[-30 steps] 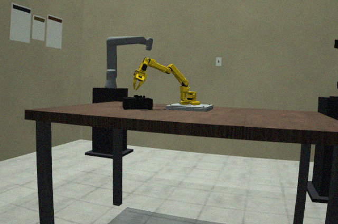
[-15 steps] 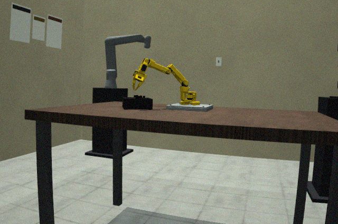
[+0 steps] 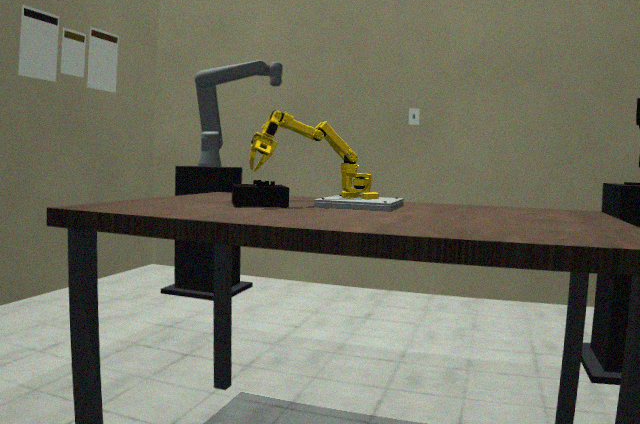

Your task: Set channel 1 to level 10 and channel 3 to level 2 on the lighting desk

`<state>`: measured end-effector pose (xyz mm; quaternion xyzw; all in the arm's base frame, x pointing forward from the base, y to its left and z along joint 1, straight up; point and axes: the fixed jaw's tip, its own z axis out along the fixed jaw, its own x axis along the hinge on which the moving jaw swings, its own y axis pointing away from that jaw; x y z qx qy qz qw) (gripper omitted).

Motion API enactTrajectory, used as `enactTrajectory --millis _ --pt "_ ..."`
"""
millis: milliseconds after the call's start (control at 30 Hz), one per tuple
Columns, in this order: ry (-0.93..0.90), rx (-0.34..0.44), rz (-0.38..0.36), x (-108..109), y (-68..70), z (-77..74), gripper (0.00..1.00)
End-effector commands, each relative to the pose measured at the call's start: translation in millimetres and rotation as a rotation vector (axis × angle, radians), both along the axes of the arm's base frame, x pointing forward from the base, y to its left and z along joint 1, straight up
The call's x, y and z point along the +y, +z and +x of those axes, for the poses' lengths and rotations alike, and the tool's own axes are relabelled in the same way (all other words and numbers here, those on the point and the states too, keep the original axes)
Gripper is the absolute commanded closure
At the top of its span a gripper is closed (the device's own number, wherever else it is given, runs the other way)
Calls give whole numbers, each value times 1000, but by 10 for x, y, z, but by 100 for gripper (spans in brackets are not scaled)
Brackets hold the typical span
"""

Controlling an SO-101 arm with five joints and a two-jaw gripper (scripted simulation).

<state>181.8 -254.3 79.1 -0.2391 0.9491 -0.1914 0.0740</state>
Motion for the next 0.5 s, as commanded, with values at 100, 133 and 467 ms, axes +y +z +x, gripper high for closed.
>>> enactTrajectory --millis 100,133,467 --pt "-2 -4 -9 -43 -25 0 100" --pt "-2 -4 -9 -43 -25 0 100" --pt "-2 0 -2 -46 -61 1 100"
